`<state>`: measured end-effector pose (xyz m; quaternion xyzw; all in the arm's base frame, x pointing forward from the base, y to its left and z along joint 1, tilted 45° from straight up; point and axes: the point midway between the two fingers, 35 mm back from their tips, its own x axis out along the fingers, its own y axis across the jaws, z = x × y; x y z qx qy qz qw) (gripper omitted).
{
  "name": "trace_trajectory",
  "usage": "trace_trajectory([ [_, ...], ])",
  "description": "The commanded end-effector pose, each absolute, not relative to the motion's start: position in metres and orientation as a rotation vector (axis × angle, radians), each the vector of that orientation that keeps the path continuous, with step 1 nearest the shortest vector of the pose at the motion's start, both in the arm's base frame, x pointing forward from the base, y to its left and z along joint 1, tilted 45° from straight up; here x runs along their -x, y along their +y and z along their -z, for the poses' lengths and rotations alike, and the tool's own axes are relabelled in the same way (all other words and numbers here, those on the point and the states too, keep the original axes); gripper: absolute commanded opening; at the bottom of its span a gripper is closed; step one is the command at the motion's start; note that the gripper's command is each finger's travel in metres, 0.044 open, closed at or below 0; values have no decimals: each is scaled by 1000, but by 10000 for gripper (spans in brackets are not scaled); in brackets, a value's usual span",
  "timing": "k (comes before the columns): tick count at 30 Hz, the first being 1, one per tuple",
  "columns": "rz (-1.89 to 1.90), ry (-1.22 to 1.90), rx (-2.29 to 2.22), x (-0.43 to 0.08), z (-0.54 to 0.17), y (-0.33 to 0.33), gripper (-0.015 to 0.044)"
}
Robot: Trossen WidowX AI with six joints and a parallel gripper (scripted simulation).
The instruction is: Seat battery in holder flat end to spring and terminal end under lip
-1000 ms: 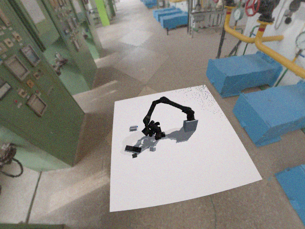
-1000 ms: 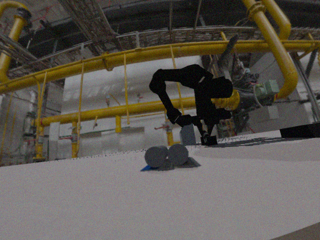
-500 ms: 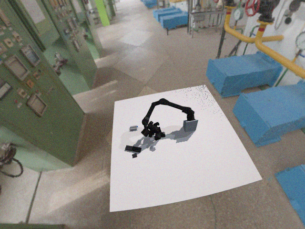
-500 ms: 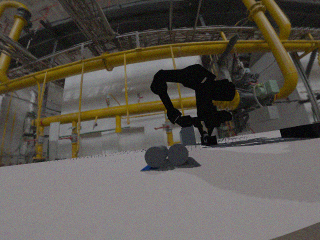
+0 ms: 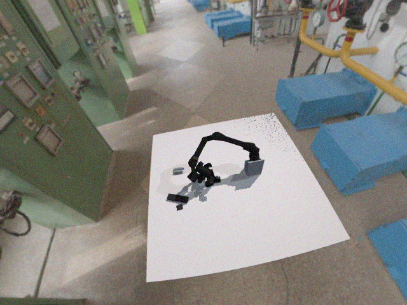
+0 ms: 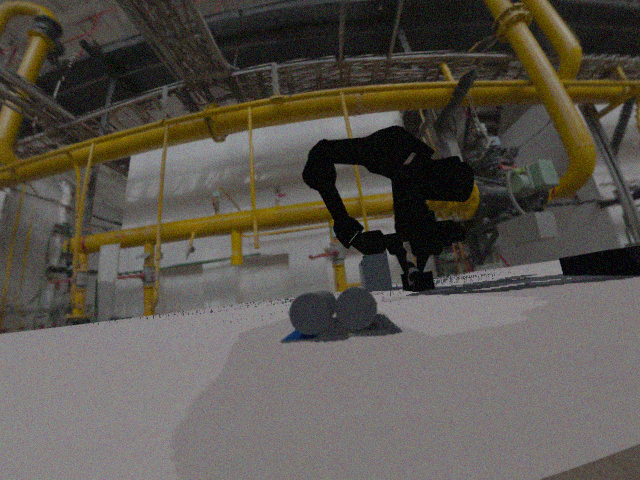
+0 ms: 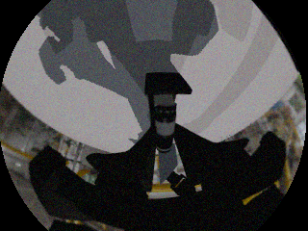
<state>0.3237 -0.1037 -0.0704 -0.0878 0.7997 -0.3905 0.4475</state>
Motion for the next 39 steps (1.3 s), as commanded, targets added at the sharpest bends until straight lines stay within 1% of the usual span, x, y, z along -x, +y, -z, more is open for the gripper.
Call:
trace_trajectory([
  [1,966,1982,216,-326,73,-104,82],
  [39,971,1990,216,-341,72,-108,82],
])
